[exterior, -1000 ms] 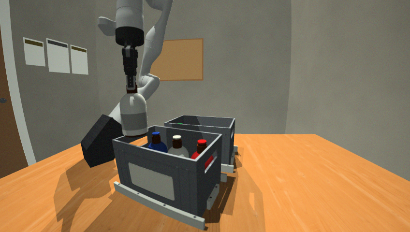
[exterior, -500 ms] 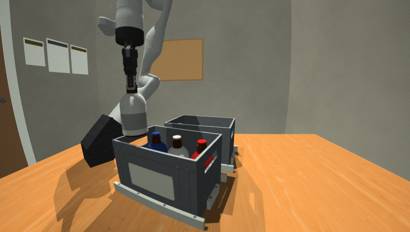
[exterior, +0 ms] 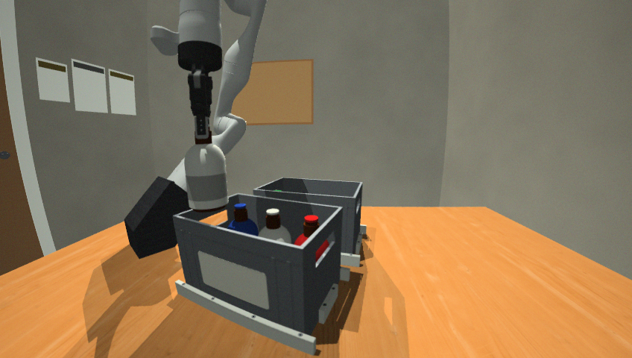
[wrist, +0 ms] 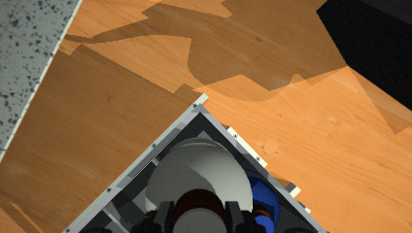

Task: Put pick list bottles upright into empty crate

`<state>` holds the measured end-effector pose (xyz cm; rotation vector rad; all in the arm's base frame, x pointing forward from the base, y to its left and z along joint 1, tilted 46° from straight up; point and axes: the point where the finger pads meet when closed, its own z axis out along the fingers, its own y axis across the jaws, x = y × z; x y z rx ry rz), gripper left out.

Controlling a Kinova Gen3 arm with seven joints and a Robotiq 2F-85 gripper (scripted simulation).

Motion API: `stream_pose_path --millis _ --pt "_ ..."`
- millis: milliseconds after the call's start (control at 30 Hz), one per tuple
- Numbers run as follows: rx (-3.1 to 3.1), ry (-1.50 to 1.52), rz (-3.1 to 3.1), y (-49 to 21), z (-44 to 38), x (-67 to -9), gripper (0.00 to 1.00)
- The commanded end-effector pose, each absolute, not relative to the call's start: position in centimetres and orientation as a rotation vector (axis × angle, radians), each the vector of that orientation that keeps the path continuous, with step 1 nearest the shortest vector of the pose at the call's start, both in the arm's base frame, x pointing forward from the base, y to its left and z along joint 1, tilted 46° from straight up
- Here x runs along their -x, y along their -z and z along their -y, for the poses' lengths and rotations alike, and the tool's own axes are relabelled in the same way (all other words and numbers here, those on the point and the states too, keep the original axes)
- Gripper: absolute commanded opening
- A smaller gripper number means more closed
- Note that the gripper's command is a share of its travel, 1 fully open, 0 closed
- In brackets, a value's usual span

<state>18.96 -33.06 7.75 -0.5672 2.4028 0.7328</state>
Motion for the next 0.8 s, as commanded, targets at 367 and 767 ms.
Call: stream_pose_path --millis 367,767 --pt "0.556 -0.724 -2.413 -9.4 32.3 -19.8 0.10" --pt "0.554 -0.724 -2.408 -11.1 31.0 -21.2 0.10"
